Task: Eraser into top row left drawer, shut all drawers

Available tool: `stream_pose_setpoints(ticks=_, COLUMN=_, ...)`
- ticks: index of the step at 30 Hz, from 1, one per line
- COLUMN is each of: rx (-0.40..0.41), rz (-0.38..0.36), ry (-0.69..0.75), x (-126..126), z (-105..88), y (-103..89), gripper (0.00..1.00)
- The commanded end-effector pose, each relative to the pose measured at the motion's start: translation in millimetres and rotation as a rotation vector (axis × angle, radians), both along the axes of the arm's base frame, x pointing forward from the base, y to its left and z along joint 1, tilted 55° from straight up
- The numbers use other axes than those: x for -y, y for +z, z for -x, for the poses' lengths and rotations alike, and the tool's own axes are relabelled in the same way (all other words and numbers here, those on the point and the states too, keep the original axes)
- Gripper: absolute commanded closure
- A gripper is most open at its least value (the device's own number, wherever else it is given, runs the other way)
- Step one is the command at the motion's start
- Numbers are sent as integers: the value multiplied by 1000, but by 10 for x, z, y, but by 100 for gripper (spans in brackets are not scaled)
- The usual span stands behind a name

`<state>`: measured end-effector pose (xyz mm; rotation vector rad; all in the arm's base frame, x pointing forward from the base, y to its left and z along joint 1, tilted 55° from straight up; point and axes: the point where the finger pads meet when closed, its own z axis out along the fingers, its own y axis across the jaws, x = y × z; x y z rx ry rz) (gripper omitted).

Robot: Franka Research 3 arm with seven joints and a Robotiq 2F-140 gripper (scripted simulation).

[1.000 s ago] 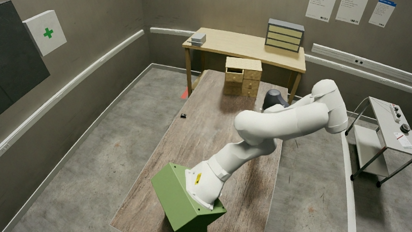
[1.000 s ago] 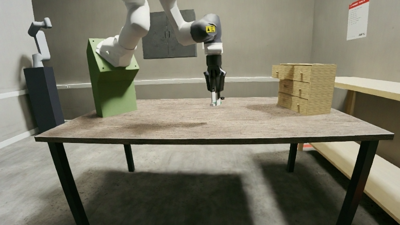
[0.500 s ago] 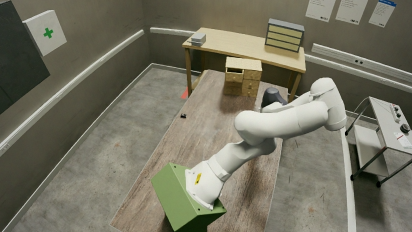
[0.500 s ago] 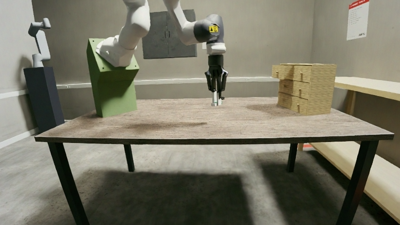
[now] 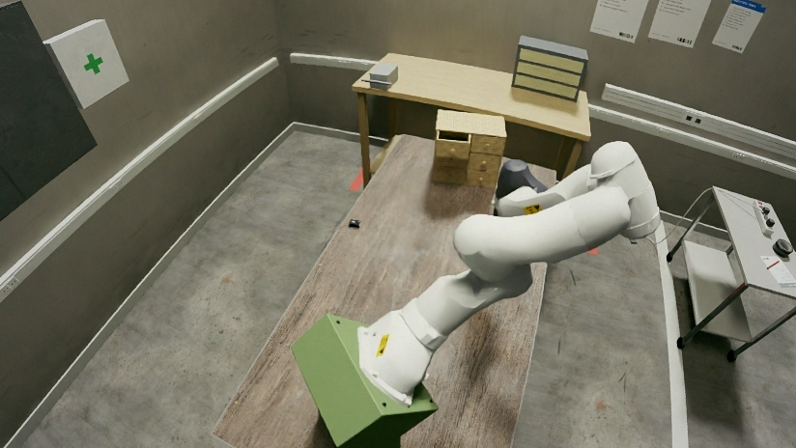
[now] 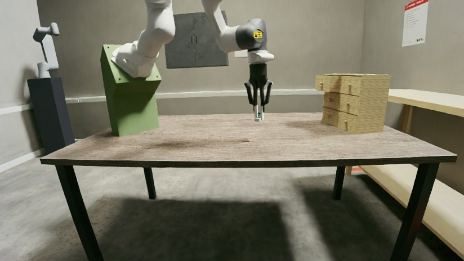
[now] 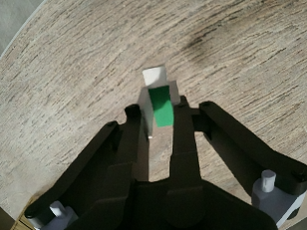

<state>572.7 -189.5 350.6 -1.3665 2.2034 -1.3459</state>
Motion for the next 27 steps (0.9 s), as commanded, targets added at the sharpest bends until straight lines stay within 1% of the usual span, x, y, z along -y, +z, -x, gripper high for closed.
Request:
stream_pose_setpoints(ticks=1, rx=-100, rz=73, ry=77, x=-51, z=-54, y=6, gripper=80)
stream_pose_setpoints(ticks=6, rx=-136, rz=109, ry=112, x=-113, z=-131, y=20, gripper=80)
stream_pose_setpoints(ticks=8, rx=-136, rz=109, ry=112, x=-113, z=-131, y=20, gripper=80)
stream_pose_setpoints(ticks=23, rx=-255, rz=230, ry=228, x=-326, z=-386, y=65, gripper=80)
stream_pose_setpoints(ticks=25, rx=-255, rz=230, ry=228, x=-326, z=-386, y=65, gripper=80)
stream_pose_setpoints(ticks=27, rx=-272, rz=246, ry=244, x=-354, z=-421, y=72, gripper=80)
